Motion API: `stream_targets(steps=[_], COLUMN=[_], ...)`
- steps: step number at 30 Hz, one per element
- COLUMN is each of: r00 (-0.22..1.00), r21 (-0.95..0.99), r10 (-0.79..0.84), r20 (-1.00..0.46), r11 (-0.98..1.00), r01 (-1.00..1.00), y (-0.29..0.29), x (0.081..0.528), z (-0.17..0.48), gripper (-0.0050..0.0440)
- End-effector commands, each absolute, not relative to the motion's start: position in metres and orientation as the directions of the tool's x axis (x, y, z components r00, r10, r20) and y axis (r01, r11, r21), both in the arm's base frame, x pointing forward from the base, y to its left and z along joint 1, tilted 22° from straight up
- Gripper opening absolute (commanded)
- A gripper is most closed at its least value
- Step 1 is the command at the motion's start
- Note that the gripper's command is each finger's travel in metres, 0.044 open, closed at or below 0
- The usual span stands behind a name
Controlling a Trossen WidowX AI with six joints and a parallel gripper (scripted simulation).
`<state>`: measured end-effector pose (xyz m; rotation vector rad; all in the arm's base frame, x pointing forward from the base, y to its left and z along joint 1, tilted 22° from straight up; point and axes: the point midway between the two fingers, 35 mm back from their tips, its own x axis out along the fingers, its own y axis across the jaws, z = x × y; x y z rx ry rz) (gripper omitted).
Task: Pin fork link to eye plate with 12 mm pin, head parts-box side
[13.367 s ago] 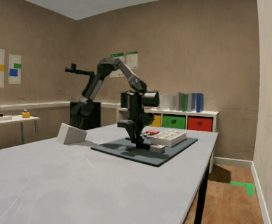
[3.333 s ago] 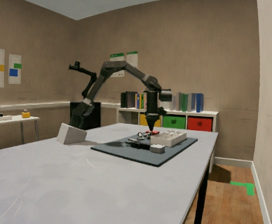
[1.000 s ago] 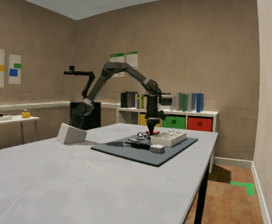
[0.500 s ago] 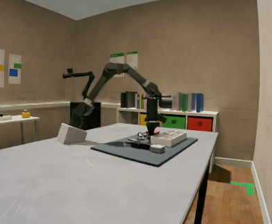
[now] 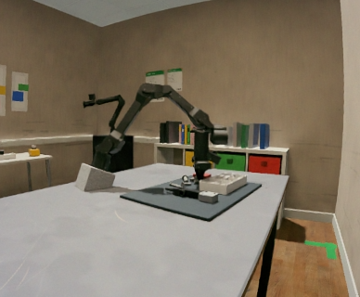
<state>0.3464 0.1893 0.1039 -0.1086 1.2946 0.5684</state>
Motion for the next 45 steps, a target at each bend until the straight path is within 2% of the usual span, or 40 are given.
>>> stream_targets(steps=[1, 34, 35, 45], r00=[0.168, 0.168, 0.168, 0.167], r21=[0.231, 0.231, 0.231, 0.232], r10=[0.338, 0.338, 0.338, 0.339], r20=[-0.926, -0.926, -0.926, -0.926], r11=[0.859, 0.859, 0.859, 0.859], r01=[-0.457, -0.457, -0.457, -0.457], y=[0.1896, 0.1896, 0.1896, 0.1895], x=[0.3468, 0.3468, 0.3468, 0.3465], z=[0.1069, 0.1069, 0.1069, 0.1071], gripper=[0.0090, 0.0090, -0.0050, -0.0050])
